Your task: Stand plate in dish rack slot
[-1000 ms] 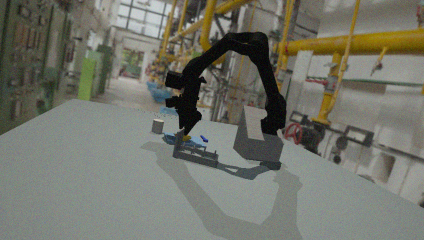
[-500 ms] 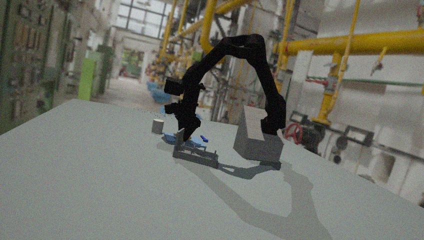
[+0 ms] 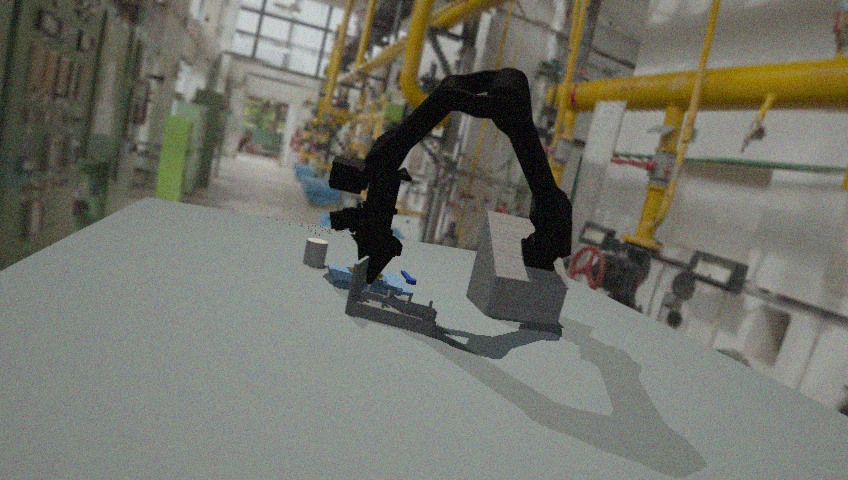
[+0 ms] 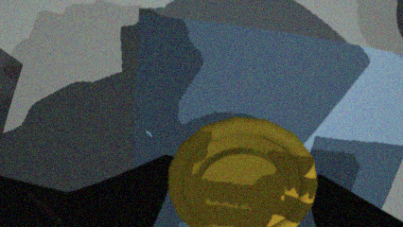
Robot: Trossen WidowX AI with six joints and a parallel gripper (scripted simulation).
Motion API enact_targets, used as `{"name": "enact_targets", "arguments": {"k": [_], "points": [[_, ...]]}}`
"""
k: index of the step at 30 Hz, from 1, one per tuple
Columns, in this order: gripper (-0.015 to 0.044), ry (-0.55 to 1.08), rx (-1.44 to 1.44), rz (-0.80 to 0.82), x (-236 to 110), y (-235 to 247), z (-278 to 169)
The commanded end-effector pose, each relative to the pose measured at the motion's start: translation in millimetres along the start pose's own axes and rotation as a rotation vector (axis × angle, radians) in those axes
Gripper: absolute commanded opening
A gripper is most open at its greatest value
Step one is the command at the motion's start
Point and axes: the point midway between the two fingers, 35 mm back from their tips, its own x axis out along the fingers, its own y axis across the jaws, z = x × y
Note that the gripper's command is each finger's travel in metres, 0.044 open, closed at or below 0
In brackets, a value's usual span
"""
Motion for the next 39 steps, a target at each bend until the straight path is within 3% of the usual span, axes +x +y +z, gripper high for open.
{"name": "enact_targets", "arguments": {"k": [1,4,15,25,39], "points": [[0.0302,-0.001,0.007,0.003,0.6,0.4,-0.9],[0.0282,-0.001,0.007,0.003,0.6,0.4,-0.9],[0.0000,-0.002,0.008,-0.008,-48.7,-6.6,8.8],[0.0000,0.000,0.009,-0.012,-111.5,-9.5,9.4],[0.0000,0.001,0.008,-0.005,-173.0,-9.0,6.4]]}}
